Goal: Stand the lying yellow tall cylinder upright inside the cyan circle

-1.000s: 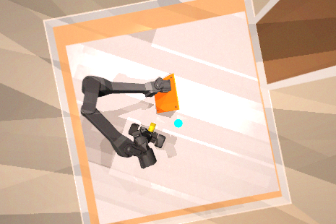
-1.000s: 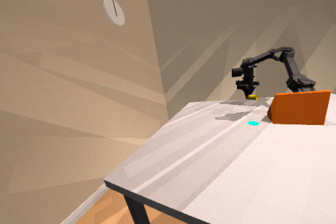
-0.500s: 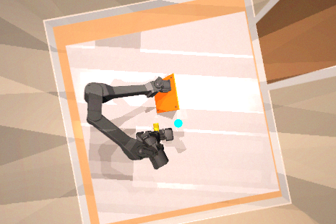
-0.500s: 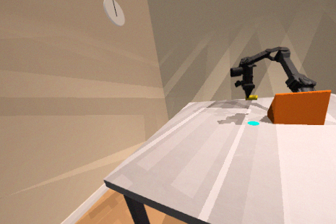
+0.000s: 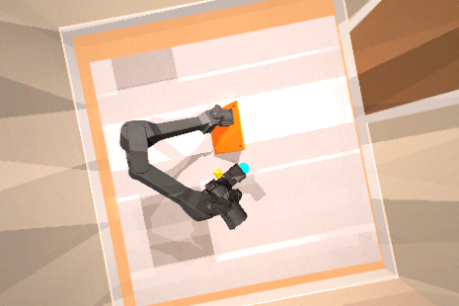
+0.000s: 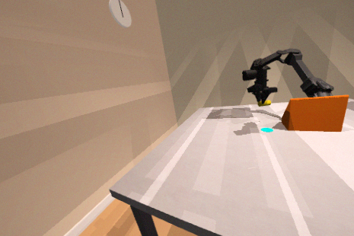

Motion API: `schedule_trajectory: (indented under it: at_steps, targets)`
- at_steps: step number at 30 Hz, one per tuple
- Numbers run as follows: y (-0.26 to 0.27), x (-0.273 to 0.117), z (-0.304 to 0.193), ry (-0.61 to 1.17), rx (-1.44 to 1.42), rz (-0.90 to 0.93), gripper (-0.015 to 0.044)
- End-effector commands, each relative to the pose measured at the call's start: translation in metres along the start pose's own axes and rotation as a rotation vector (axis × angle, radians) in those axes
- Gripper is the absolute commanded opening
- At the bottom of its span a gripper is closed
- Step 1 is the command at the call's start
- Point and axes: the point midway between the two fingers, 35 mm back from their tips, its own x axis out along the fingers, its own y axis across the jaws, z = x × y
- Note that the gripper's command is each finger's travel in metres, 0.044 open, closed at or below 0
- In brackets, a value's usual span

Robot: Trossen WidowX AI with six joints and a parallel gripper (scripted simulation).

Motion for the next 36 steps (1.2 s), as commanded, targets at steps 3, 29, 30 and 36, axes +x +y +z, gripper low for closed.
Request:
schedule_trajectory:
  at_steps: [3,29,30,36]
  targets:
    - [0.015,-0.003,0.010,-0.007,-0.212,0.003,0.0105]
    - [0.081,-0.005,0.031,0.016,-1.158,-0.006,0.0105]
    - [0.083,-0.005,0.032,0.018,-1.194,-0.006,0.0105]
    - [0.098,-0.005,0.034,0.030,-1.411,-0.006,0.0105]
